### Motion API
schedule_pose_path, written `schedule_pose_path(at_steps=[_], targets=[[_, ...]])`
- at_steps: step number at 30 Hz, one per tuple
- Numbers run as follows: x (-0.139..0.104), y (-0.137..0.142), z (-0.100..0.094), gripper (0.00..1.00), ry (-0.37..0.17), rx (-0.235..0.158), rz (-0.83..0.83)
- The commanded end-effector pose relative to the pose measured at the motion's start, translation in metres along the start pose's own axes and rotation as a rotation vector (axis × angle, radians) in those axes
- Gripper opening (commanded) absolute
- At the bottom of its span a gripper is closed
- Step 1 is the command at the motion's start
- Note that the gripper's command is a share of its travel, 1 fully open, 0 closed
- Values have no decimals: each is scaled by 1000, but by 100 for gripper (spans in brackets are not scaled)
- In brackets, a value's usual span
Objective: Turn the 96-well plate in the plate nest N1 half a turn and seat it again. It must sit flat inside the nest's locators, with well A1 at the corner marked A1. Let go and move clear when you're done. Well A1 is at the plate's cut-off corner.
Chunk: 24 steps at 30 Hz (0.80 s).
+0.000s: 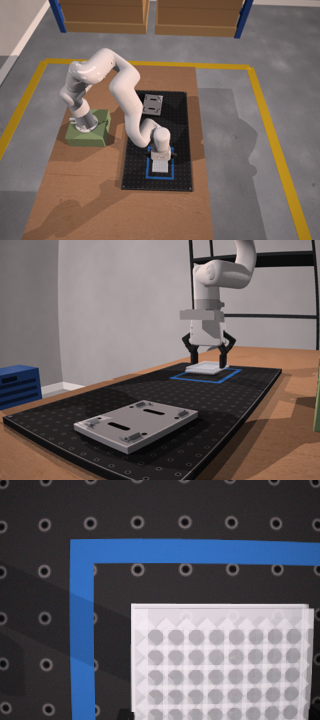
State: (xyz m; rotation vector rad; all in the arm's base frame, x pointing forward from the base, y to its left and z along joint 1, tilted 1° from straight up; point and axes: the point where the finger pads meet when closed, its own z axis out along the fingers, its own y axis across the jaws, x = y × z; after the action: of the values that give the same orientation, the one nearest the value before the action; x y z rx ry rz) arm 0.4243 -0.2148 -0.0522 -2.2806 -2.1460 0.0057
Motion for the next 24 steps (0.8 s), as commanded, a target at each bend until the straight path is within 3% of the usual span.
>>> schedule_pose_path(at_steps=[1, 24], targets=[[-1, 1, -1, 0, -8, 0, 0], [-1, 1, 1, 0, -8, 0, 0]])
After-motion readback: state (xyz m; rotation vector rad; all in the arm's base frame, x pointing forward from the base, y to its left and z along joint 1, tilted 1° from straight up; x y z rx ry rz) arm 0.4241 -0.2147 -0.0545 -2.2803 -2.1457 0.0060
